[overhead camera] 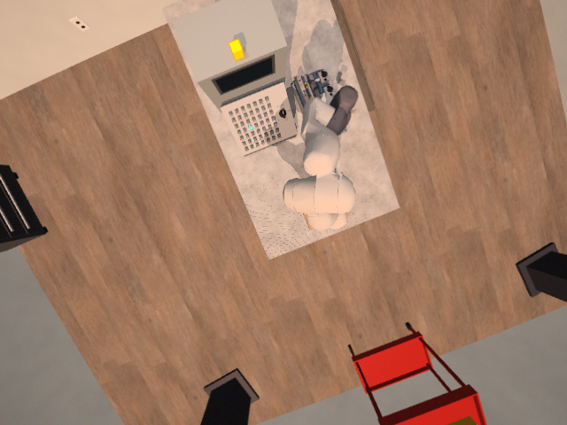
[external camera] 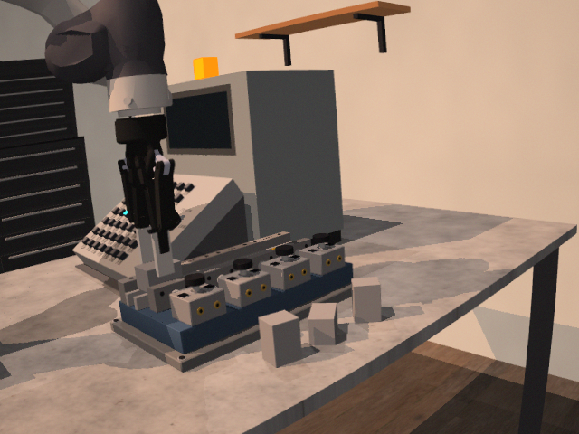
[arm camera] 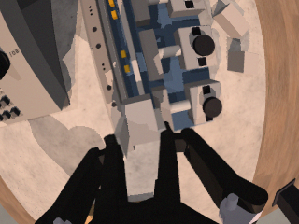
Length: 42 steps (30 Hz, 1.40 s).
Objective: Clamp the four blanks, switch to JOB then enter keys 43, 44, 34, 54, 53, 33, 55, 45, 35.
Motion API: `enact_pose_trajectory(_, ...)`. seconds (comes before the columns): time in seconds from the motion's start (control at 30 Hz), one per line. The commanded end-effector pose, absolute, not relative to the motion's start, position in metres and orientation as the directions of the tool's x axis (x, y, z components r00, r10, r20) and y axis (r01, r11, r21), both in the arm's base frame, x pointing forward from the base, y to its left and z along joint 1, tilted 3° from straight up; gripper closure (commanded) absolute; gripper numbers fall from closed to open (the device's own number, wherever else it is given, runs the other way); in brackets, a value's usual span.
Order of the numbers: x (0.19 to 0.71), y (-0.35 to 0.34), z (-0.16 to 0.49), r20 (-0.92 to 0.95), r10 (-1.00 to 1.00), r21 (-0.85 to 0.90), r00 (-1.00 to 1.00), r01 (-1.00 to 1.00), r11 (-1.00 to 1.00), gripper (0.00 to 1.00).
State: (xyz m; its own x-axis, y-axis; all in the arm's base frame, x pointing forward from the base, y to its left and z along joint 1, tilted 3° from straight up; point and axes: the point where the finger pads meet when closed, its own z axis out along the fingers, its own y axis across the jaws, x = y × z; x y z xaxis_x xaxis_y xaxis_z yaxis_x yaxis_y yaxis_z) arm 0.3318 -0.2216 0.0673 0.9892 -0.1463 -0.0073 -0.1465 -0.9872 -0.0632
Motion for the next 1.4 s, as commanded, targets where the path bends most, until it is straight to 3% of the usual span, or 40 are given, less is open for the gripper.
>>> enact_pose_trajectory(0.0, 0.3321, -0.2232, 0.0672, -0.005, -0.153, -0.059, 0.988, -0.153, -0.986, 1.00)
enact_pose_trajectory(1.1, 0.3321, -0.2232, 0.0672, -0.005, -0.153, -0.059, 0.988, -0.153, -0.986, 1.00)
enact_pose_trajectory(1.13, 0.3321, -0.2232, 0.0672, -0.005, -0.153, -0.059, 0.988, -0.153, -0.986, 0.60)
enact_pose_trajectory(1.37, 0.3321, -0.2232, 0.0672, -0.005, -0.153, -0.059, 0.988, -0.153, -0.986, 0.60)
